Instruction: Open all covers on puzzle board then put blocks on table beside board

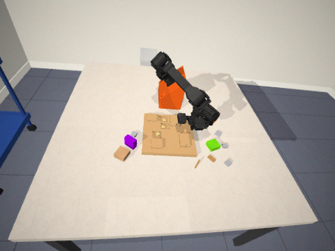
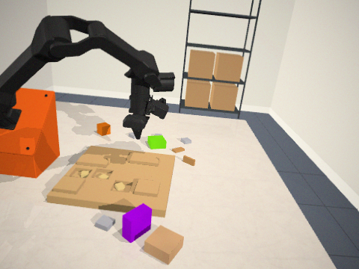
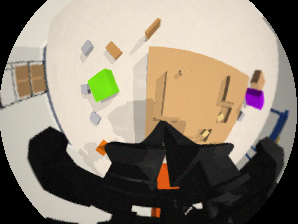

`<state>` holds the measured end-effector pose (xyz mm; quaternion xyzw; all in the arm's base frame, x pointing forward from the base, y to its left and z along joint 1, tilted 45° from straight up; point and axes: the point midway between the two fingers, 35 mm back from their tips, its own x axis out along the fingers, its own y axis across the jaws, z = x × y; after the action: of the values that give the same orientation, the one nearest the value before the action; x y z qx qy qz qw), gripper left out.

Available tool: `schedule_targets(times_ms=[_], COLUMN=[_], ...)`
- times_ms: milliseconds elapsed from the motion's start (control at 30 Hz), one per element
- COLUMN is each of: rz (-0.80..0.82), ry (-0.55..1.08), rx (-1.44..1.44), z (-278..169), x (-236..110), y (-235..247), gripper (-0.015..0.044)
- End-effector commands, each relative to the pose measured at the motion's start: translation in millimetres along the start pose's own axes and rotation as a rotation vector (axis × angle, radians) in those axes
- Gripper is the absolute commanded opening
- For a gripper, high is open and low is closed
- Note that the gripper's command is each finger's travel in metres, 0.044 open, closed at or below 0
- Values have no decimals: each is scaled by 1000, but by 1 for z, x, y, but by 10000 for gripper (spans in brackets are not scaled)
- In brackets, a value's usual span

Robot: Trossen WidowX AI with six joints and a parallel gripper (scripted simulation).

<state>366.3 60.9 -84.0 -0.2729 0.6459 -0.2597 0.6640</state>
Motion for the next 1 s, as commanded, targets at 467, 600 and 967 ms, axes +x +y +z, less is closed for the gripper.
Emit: schedule_targets(times_ms=[467,600,967], rz=[4,4,4], ry=[-1,-1,-1], rx=[22,22,22], z=[2,2,3], x=[-1,-1,5], y=[2,2,2], gripper=[0,0,0])
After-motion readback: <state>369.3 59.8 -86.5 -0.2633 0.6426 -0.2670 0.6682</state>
